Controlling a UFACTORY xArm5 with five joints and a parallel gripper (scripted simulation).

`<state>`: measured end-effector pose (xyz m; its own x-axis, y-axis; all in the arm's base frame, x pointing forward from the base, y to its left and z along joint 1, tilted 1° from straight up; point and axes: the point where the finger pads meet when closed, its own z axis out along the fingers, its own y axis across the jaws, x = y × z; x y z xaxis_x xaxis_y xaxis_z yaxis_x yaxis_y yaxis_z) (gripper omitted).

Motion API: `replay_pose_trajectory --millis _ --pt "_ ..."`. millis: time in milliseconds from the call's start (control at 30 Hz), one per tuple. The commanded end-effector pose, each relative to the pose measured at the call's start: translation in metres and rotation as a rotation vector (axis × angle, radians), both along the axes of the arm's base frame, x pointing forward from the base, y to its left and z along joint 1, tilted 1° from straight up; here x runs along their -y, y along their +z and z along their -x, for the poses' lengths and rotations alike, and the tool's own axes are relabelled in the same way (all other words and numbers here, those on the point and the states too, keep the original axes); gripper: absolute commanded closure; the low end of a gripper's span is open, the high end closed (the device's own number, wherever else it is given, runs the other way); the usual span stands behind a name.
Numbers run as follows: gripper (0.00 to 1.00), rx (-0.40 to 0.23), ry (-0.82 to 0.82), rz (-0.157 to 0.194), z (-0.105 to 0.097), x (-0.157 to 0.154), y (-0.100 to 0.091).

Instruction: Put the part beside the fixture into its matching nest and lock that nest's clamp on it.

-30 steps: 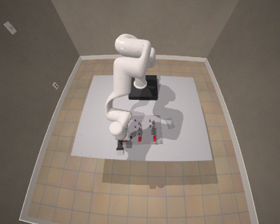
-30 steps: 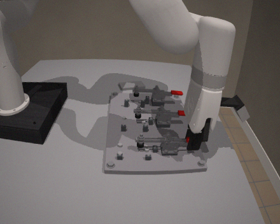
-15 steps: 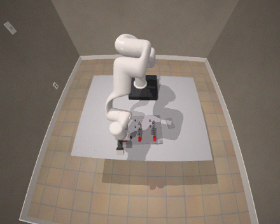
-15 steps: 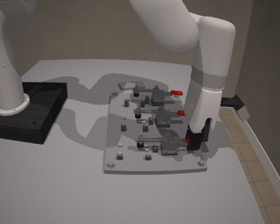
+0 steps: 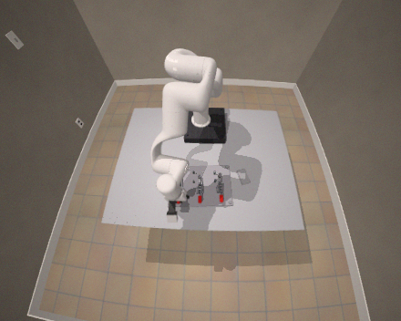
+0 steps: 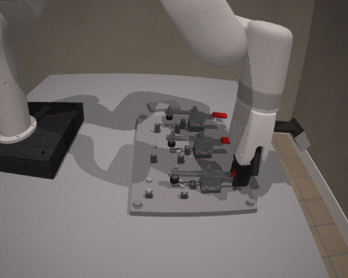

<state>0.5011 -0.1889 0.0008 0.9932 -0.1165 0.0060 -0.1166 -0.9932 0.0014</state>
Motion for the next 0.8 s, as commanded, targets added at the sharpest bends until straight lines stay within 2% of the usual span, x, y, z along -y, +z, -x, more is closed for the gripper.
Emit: replay_pose_trajectory --millis 0,767 --pt "1.0 0.004 0.0 0.002 -0.0014 0.0007 0.0017" --pt "1.0 0.004 0.0 0.002 0.0008 0.0003 0.0074"
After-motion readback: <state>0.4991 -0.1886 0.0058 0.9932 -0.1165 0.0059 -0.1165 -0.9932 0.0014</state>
